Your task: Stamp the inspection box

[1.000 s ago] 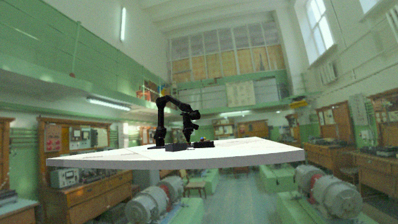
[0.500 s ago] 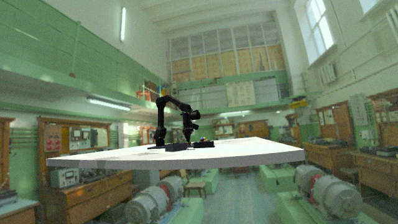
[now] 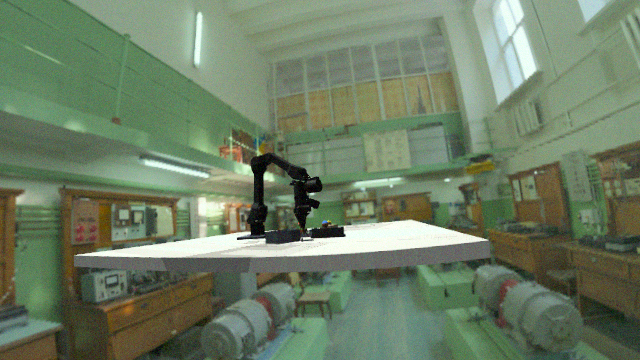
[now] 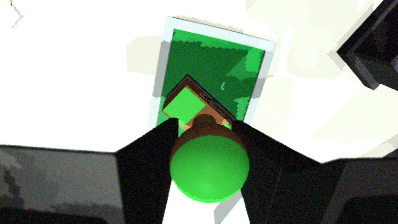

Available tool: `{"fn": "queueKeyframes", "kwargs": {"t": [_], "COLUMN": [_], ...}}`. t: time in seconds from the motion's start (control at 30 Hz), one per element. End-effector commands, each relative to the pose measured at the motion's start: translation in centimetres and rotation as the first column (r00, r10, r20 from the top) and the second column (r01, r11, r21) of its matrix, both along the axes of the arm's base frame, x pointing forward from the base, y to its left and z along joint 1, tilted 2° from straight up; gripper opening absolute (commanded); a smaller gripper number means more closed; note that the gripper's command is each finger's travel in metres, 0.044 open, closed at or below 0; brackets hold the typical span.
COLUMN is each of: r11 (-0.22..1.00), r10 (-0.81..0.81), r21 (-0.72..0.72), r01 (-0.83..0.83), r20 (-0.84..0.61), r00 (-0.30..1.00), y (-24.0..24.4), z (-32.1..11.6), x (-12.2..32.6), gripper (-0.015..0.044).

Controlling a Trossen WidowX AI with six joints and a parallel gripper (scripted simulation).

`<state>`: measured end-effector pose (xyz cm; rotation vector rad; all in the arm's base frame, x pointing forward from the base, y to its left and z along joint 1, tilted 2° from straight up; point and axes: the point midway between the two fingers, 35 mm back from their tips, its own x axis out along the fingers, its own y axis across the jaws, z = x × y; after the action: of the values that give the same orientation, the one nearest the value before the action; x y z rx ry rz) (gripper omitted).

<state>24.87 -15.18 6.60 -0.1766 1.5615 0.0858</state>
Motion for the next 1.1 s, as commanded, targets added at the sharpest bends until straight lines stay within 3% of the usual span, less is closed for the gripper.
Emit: {"fn": "queueKeyframes", "kwargs": {"t": [0.0, 1.07], "r11": [1.000, 1.000], "r10": [0.000, 0.000], "r21": [-0.004, -0.004], "r01": [0.000, 0.000], "r20": [0.002, 0.002], "r00": [1.000, 1.000], "y": [-0.10, -0.07], "z": [-0.14, 0.61], "x": [0.06, 0.06], "gripper": [0.0000, 0.0000]}}
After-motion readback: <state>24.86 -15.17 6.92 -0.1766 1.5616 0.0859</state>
